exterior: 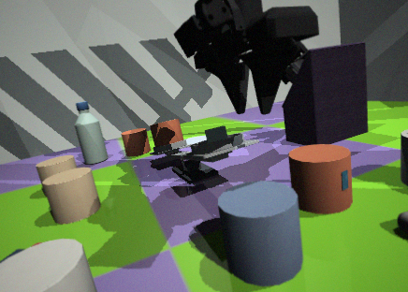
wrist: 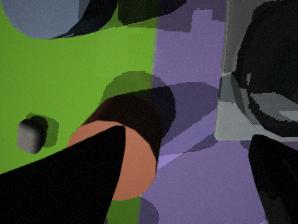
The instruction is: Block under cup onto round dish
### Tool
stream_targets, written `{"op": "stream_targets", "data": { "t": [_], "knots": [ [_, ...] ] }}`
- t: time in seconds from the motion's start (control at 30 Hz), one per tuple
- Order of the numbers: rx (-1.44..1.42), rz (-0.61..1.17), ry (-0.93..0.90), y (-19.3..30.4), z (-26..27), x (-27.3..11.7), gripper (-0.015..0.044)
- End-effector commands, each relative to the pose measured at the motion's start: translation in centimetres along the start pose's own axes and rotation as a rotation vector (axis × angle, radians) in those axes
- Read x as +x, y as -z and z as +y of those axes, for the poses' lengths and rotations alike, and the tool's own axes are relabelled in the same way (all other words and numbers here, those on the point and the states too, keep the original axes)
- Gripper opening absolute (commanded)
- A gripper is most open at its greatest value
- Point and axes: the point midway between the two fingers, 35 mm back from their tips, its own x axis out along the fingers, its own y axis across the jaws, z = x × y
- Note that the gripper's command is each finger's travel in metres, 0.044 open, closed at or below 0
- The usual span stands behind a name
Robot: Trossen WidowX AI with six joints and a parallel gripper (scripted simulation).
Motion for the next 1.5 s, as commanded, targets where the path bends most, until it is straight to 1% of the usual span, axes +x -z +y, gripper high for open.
{"op": "stream_targets", "data": {
  "t": [0.0, 1.0, 1.27, 1.47],
  "knots": [
    [-0.156, -0.003, 0.006, -0.5, -0.8, -0.3, 0.026],
    [-1.185, 0.044, 0.033, -2.6, -6.2, -1.3, 0.026],
    [-1.208, 0.045, 0.033, -2.6, -6.3, -1.3, 0.026],
    [-1.208, 0.046, 0.034, -2.6, -6.4, 0.2, 0.026]
  ]
}}
